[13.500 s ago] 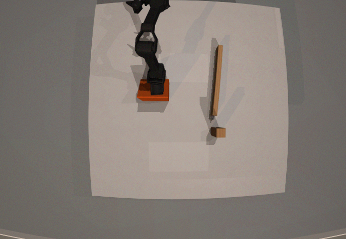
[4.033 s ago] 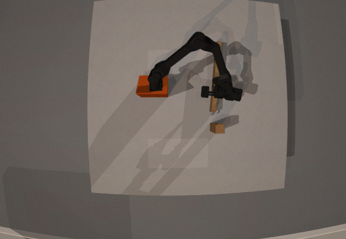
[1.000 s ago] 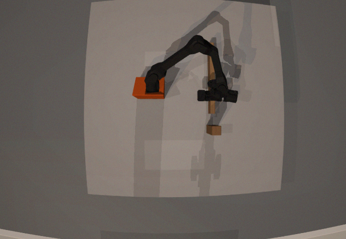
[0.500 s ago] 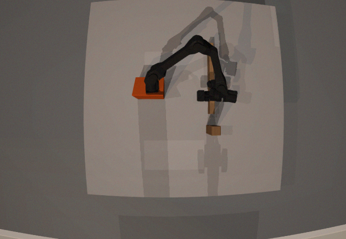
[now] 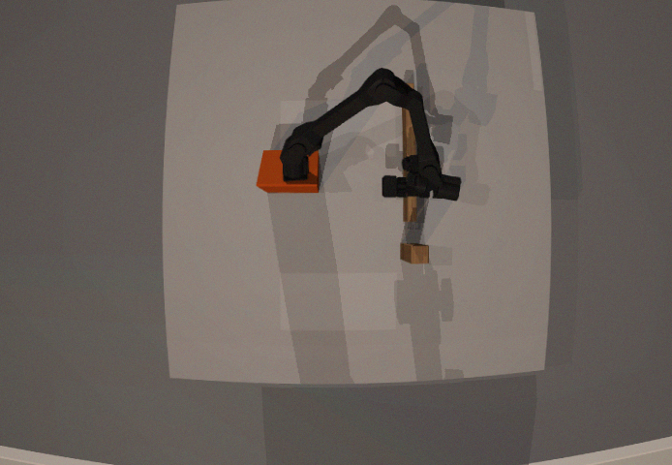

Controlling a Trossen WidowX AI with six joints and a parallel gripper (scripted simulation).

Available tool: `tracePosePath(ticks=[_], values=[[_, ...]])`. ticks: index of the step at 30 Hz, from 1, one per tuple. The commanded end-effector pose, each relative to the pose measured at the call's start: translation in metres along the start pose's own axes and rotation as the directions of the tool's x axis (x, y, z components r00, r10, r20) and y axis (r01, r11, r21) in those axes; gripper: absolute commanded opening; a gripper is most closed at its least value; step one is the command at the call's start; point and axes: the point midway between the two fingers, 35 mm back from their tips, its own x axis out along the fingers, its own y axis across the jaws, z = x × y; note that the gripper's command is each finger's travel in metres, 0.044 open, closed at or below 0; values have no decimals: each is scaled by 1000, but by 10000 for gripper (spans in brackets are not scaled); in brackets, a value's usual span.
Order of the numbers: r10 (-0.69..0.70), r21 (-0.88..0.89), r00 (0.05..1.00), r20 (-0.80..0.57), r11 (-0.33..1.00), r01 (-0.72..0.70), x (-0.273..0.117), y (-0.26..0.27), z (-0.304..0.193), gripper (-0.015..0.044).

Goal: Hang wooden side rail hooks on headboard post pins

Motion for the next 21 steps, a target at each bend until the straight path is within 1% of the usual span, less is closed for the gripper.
tracePosePath(ticks=[1,21], values=[[-7,-6,1000,1,1000,7,-4,-1,0,0],[-7,-6,1000,0,1000,8,-7,-1,0,0]])
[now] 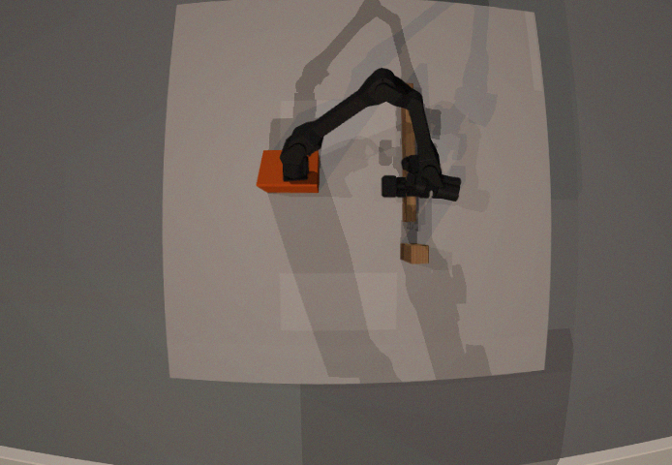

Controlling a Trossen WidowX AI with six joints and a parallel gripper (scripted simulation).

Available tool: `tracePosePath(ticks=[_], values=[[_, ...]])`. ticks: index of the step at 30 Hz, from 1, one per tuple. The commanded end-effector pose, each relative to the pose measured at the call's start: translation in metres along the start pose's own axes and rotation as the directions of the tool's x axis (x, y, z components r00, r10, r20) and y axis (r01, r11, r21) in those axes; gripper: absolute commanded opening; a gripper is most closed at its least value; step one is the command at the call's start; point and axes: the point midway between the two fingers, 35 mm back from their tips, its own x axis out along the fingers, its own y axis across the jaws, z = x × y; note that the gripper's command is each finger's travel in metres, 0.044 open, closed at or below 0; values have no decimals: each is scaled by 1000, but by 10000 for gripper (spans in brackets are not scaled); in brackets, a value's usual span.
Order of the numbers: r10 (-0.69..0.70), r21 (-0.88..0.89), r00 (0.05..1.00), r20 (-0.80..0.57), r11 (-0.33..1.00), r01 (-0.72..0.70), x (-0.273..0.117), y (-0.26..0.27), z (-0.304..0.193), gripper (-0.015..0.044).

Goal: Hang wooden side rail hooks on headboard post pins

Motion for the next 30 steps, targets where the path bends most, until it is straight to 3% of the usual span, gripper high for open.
tracePosePath(ticks=[1,30], values=[[-14,-7,1000,0,1000,14,-6,-3,0,0],[-14,-7,1000,0,1000,14,-11,-3,0,0]])
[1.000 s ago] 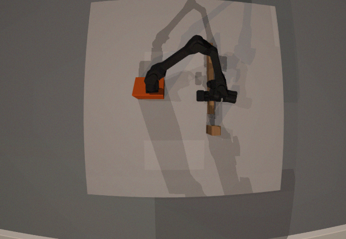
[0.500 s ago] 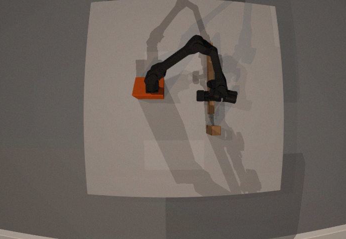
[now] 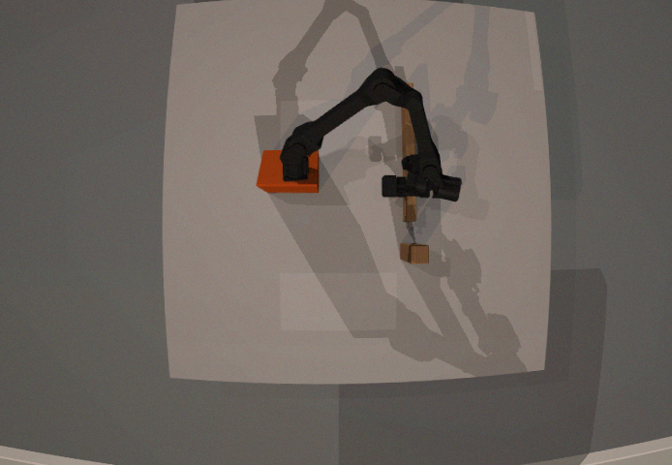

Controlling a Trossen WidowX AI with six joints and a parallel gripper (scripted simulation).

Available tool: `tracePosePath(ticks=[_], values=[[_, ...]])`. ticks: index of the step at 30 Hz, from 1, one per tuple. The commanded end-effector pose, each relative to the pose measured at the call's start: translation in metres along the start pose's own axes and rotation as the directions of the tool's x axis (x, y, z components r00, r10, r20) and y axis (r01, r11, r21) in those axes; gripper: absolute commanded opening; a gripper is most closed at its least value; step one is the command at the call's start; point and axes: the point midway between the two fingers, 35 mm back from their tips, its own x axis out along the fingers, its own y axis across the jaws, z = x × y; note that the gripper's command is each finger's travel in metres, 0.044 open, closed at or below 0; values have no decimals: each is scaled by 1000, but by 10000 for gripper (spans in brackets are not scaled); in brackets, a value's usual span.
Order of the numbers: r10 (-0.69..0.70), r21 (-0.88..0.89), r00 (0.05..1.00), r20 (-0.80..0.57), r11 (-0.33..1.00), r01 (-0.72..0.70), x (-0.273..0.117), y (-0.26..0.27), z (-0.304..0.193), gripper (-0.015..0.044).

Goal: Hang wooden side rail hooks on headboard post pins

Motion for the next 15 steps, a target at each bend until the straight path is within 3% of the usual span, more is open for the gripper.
tracePosePath(ticks=[1,15], values=[[-15,-6,1000,0,1000,15,-6,-3,0,0],[-15,-6,1000,0,1000,15,-8,-3,0,0]])
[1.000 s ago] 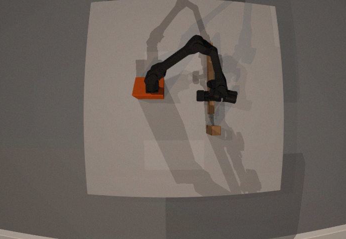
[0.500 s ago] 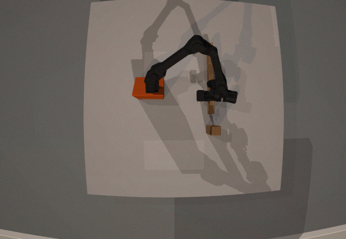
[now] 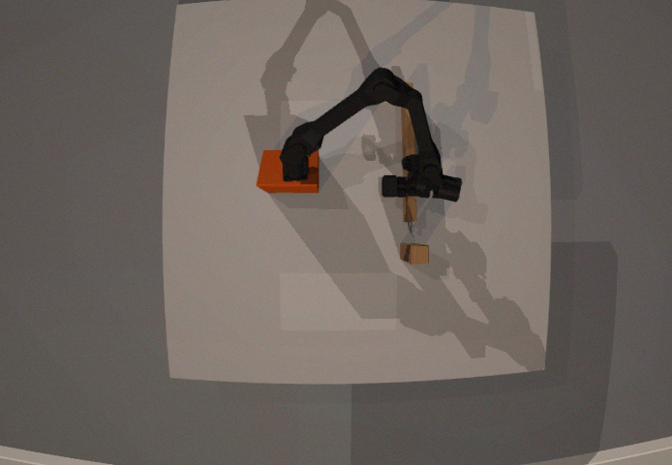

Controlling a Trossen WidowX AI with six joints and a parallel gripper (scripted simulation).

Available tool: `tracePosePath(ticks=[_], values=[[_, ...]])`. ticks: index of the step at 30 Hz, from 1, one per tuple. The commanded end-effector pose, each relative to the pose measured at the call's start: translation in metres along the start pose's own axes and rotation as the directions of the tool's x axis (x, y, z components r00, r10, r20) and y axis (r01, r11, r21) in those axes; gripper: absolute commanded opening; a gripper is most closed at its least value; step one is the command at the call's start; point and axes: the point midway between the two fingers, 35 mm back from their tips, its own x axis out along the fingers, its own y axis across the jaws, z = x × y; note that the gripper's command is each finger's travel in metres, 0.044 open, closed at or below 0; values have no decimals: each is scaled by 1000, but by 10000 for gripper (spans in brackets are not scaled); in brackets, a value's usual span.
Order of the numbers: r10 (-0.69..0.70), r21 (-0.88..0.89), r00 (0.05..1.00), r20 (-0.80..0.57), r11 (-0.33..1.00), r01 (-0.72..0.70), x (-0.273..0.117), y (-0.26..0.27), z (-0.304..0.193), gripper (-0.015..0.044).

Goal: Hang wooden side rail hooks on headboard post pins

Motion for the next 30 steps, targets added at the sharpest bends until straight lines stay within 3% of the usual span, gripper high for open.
tracePosePath(ticks=[1,30], values=[[-15,-5,1000,0,1000,15,-6,-3,0,0],[-15,-5,1000,-1,1000,15,-11,-3,0,0]])
